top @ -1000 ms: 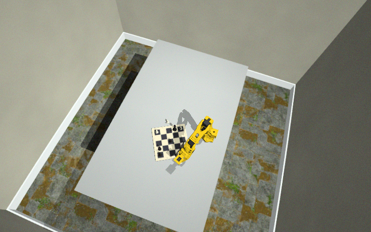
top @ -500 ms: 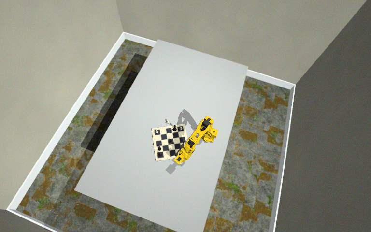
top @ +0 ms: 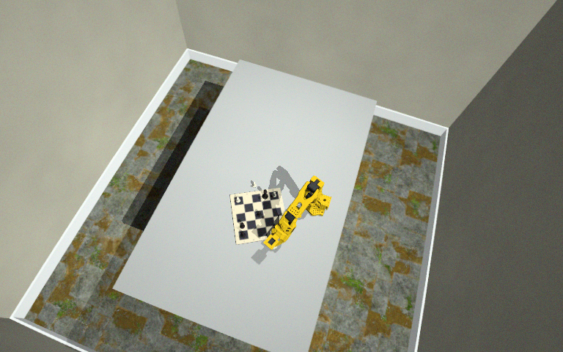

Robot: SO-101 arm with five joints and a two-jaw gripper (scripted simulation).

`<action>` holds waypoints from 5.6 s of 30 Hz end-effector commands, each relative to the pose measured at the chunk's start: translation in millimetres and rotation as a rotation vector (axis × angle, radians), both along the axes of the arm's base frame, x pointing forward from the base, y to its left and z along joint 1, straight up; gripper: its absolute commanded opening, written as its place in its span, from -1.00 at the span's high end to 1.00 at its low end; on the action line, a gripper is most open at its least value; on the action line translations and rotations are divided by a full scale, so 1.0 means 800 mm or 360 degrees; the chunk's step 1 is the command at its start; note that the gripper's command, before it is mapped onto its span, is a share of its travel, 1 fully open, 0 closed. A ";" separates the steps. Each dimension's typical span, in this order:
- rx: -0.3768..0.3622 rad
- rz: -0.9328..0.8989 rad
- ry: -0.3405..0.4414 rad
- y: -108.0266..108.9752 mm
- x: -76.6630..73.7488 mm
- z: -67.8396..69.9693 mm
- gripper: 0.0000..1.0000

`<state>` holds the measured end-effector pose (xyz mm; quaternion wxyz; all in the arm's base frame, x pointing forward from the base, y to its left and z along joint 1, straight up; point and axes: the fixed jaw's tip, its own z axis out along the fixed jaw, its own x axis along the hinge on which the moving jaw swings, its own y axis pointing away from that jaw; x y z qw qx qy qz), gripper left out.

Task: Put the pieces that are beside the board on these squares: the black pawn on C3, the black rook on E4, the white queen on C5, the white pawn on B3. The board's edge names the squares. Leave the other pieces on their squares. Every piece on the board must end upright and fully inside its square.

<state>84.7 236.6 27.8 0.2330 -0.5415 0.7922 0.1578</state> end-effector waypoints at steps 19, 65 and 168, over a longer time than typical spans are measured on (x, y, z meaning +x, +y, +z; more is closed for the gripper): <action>-0.0032 -0.0006 0.0012 -0.005 0.000 -0.007 1.00; -0.0032 -0.0010 0.0006 -0.007 0.002 0.086 1.00; -0.0031 -0.0462 0.0011 -0.043 0.083 0.036 1.00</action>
